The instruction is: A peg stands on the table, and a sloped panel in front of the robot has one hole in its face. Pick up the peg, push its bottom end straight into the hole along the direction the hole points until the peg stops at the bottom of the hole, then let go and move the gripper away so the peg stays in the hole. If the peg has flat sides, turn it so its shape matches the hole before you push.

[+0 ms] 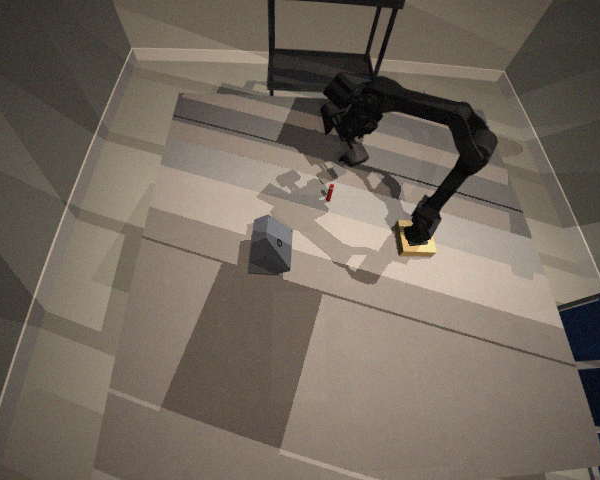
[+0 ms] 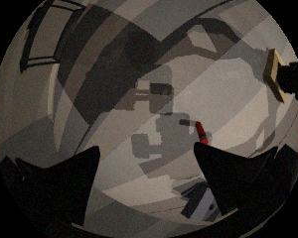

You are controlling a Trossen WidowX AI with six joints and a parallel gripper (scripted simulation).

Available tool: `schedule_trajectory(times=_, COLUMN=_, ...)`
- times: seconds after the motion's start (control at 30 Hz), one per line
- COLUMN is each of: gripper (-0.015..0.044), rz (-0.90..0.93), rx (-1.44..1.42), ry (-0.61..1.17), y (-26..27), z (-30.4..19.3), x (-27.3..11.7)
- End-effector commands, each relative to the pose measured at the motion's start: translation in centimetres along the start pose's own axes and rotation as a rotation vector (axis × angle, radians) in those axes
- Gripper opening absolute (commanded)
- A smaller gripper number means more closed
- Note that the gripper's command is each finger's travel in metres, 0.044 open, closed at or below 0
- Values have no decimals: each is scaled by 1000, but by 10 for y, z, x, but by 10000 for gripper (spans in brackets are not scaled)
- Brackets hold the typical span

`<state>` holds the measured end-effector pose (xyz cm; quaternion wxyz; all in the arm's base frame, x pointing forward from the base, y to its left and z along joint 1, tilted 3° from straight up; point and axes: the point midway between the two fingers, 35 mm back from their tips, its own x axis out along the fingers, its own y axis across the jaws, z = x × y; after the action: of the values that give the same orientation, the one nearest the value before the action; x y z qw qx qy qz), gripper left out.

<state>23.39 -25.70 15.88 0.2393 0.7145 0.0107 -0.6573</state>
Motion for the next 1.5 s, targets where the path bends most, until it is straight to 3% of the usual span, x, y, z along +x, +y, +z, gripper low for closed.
schedule_trajectory(times=0.0, gripper=440, rz=-90, rx=-28, ry=-1, y=-22, z=-12, x=13)
schedule_trajectory(times=0.37, gripper=440, rz=-325, rx=-115, ry=-34, y=-78, z=-35, x=41)
schedule_trajectory(times=1.47, gripper=440, rz=-329, rx=-116, ry=-35, y=-93, z=-34, x=85)
